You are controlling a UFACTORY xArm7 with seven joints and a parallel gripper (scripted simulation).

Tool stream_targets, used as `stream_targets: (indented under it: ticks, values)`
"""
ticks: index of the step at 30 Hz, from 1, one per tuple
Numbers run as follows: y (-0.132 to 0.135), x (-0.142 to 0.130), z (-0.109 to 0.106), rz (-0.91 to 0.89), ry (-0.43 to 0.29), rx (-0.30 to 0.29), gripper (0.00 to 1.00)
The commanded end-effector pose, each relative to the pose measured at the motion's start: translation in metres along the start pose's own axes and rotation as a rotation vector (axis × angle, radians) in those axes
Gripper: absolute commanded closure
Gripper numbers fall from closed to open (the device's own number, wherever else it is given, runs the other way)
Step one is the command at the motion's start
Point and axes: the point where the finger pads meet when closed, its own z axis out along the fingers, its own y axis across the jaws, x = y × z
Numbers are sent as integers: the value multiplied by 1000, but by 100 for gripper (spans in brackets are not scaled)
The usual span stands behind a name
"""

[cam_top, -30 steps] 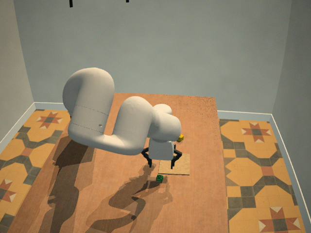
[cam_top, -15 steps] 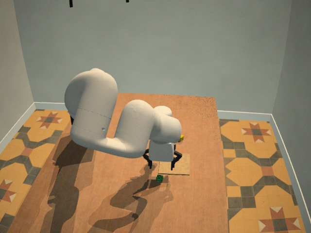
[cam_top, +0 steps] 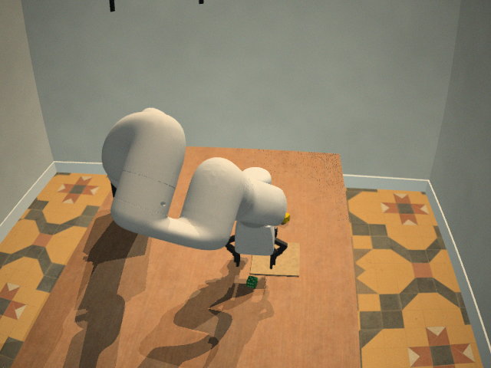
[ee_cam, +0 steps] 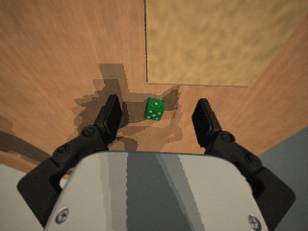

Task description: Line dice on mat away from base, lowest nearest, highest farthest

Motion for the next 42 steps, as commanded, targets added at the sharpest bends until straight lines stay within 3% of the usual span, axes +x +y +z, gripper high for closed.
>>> stream_targets:
  ticks: [1,23,33,35,42]
  values:
    - [1,0,-1,-1,1,-3,0]
    - [3,11,-1,-1,1,-3,0]
    - [14,69,-1,-1,1,-3,0]
    - [14,69,-1,-1,1,-3,0]
    - [26,130,-1,-1,1,-3,0]
